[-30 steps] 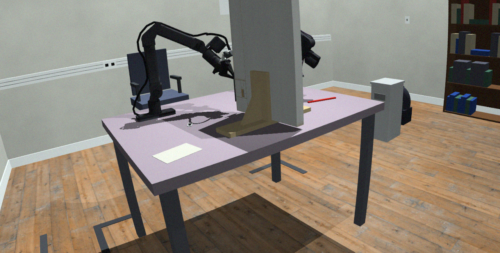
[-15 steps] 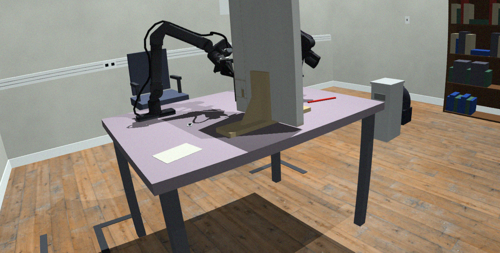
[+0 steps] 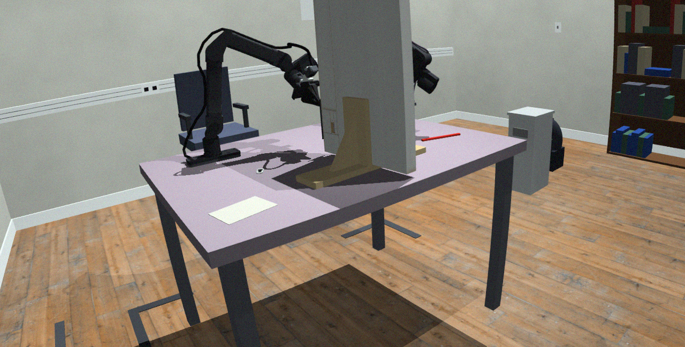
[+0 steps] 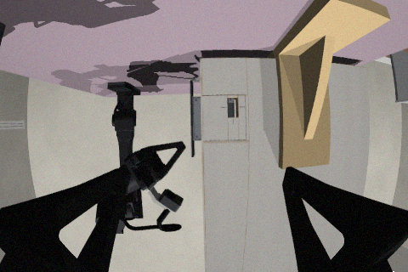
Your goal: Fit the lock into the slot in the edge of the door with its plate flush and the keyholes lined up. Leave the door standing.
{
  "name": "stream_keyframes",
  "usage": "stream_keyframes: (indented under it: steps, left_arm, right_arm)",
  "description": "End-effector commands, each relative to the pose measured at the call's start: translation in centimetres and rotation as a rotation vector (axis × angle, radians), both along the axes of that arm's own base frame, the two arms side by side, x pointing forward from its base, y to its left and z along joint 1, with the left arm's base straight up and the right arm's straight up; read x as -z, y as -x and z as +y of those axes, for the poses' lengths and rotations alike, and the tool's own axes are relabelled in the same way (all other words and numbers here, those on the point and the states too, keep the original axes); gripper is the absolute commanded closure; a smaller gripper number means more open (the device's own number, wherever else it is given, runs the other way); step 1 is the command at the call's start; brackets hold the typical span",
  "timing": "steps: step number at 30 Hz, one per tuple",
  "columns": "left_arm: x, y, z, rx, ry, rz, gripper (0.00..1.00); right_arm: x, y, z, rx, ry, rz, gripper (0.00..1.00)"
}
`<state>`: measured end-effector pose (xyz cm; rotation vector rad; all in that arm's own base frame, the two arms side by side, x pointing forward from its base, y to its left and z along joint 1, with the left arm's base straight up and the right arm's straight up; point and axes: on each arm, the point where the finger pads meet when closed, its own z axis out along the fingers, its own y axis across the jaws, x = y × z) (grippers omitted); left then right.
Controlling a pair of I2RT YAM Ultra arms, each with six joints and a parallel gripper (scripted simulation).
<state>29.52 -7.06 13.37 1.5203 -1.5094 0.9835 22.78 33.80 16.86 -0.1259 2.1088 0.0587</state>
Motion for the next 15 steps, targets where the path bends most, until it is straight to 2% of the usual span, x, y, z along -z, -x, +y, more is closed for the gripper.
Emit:
stream_keyframes:
  steps: [1, 15]
  left_arm:
    - [-0.5, -0.2, -0.2, 0.008, -0.002, -0.025, 0.00]
    - [-0.5, -0.2, -0.2, 0.008, -0.002, -0.025, 0.00]
  right_arm:
    - [-1.4, -1.3, 0.2, 0.020, -0.030, -0.022, 1.00]
    - [-1.2, -2.7, 0.5, 0.019, -0.028, -0.025, 1.00]
